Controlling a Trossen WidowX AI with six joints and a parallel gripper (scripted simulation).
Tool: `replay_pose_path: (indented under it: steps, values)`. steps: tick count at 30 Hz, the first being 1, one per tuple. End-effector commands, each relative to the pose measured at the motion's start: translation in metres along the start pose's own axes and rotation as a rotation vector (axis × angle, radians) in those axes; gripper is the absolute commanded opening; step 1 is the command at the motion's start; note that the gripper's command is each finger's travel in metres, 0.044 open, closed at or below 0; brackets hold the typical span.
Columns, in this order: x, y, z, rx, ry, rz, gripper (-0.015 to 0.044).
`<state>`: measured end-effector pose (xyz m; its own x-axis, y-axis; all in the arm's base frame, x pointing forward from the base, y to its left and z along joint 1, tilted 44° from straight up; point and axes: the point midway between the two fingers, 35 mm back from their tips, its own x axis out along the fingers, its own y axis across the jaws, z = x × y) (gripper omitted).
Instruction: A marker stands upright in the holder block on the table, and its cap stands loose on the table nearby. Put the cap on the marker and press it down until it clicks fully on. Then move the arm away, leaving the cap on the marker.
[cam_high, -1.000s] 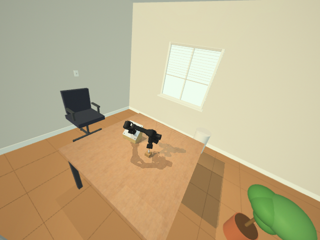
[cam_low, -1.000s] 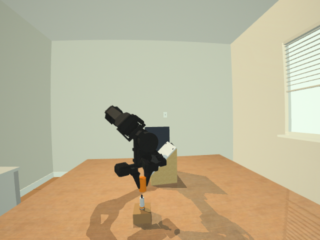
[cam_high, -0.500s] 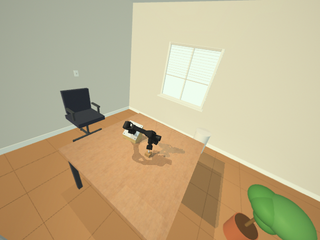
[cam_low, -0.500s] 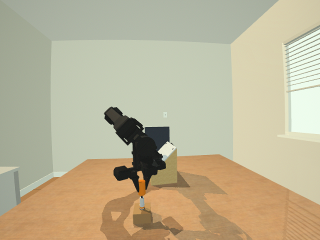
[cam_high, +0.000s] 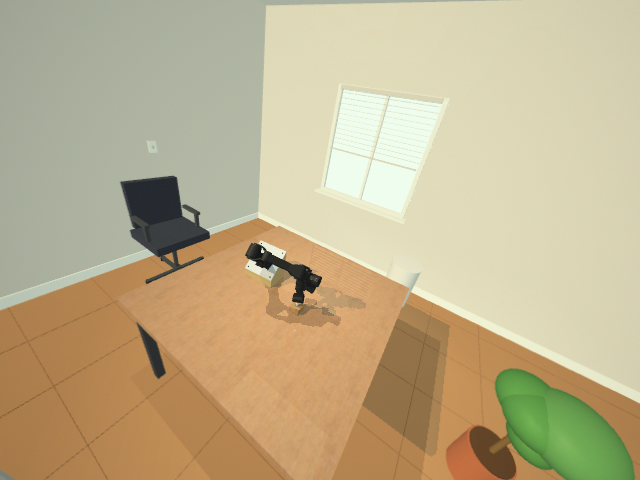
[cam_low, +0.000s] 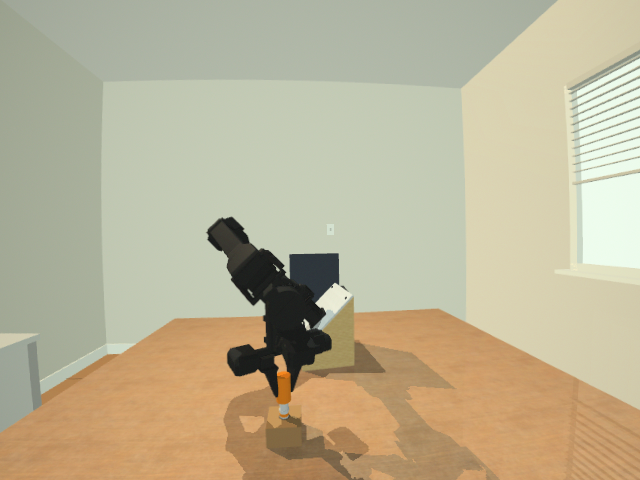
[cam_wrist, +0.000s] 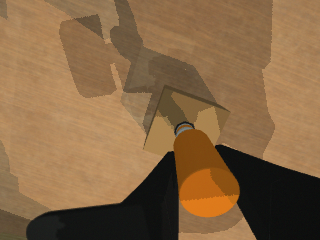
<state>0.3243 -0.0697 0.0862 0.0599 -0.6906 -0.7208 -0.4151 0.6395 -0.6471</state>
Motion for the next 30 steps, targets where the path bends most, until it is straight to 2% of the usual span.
replay_pose_path:
  steps: [1, 20, 30]
  values:
    - [0.008, 0.001, -0.001, -0.007, 0.004, 0.000, 0.0000]
    - [0.020, 0.001, -0.002, -0.007, 0.004, -0.001, 0.0000]
    - [0.019, 0.001, -0.002, -0.002, 0.003, 0.001, 0.0263]
